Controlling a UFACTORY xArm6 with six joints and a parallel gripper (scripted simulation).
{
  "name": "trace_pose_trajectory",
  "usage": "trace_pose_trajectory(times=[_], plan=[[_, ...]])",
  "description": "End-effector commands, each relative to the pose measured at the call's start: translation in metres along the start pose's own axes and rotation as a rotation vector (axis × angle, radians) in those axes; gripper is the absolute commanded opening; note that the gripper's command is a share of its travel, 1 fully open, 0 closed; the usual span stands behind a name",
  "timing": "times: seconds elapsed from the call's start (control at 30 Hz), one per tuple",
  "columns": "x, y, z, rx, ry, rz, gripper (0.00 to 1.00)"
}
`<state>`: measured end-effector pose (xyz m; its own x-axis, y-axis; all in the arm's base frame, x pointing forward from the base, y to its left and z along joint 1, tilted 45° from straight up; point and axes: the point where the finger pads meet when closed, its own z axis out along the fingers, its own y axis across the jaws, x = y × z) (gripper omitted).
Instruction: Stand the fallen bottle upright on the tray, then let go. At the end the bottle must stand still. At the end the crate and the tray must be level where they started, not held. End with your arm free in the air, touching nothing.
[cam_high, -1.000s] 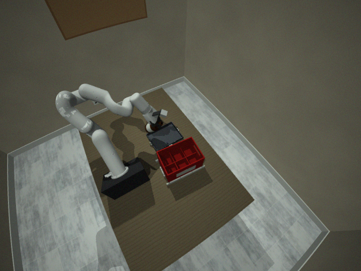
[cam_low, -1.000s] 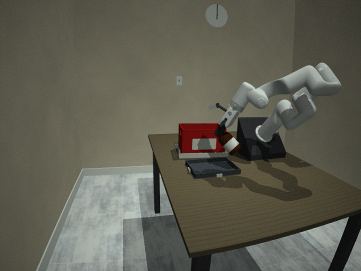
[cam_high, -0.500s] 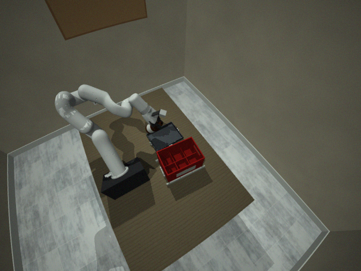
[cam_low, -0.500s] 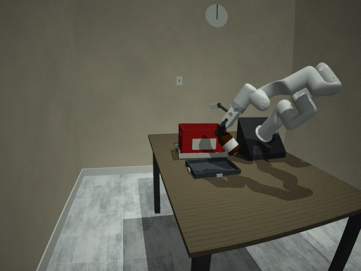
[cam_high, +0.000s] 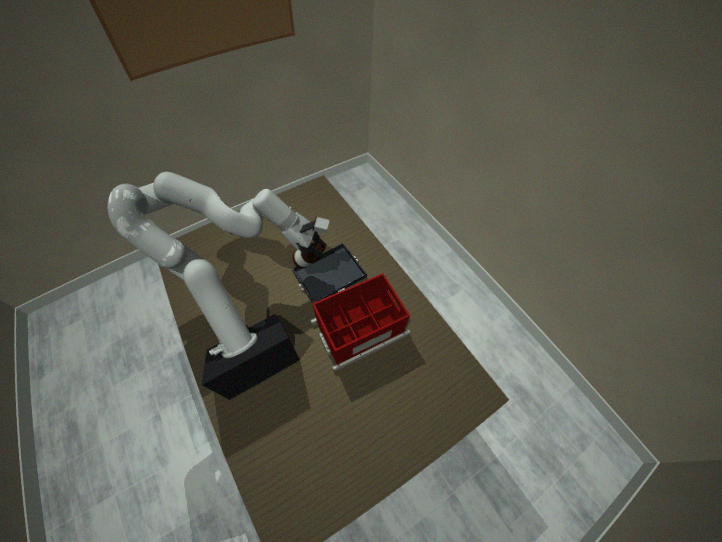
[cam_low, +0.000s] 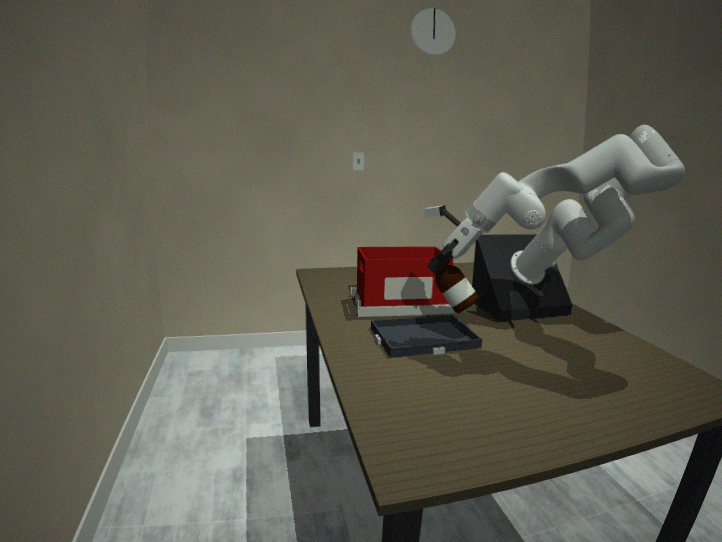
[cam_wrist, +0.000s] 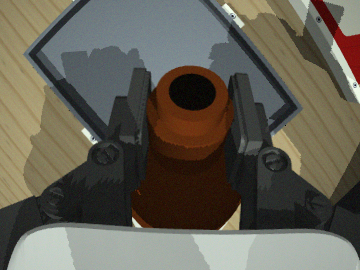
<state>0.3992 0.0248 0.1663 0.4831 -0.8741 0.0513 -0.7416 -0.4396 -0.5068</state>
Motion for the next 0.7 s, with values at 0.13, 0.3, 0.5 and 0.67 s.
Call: trace_pose_trajectory(times=[0.13, 0.3, 0.5, 0.67], plan=[[-0.0001, -0.0025, -0.0015, 0.008, 0.034, -0.001, 0.00], [-0.0003, -0.0027, -0.0016, 0.009, 0.036, -0.001, 0.00], [-0.0003, -0.0028, -0.0016, 0.009, 0.037, -0.001, 0.00], [-0.0003, -0.0028, -0.0016, 0.009, 0.037, -0.001, 0.00]])
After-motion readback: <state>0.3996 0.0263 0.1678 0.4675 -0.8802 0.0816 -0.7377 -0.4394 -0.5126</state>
